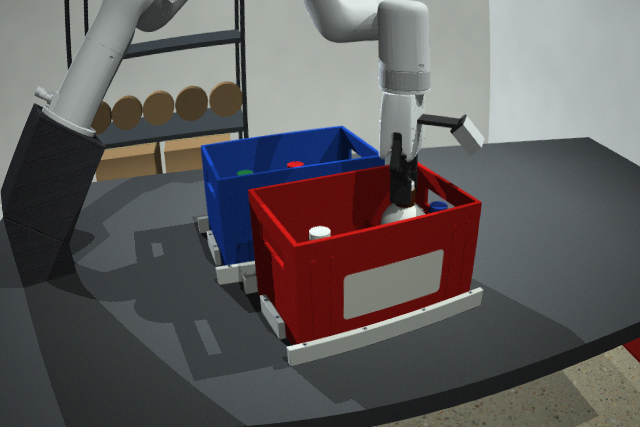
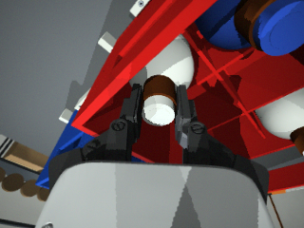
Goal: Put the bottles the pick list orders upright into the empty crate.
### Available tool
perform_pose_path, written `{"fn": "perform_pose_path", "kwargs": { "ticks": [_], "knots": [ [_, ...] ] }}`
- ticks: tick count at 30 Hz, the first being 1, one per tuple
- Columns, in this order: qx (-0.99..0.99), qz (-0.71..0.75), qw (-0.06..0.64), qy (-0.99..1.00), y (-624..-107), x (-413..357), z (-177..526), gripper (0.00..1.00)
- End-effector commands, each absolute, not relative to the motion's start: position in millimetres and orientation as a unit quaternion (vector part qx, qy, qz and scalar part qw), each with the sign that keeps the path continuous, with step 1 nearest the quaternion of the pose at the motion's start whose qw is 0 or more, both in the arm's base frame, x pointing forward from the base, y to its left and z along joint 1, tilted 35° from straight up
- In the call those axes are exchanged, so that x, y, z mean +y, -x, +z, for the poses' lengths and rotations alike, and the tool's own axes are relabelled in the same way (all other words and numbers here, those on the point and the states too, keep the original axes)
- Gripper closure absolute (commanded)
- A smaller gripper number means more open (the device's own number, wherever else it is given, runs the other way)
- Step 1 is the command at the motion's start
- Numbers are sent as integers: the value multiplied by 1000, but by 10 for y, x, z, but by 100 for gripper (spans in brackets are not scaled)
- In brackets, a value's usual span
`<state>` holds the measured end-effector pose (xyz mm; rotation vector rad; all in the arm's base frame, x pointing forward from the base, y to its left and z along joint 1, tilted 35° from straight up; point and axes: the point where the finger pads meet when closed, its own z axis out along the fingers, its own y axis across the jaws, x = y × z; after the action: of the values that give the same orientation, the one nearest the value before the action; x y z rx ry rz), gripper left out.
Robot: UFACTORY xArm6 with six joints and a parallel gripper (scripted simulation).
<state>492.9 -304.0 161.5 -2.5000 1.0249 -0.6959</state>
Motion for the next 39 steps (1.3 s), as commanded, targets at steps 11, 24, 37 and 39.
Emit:
{"fn": "perform_pose_path", "kwargs": {
  "ticks": [11,24,37,39],
  "knots": [
    [362,-248,174,882,-4914,-3056,1663,100],
    [362,-248,174,882,-4793,-3084,1840,100],
    [362,-248,174,882,-4690,-3108,1990,100],
    [362,-248,174,882,-4671,-3112,2017,100]
  ]
}}
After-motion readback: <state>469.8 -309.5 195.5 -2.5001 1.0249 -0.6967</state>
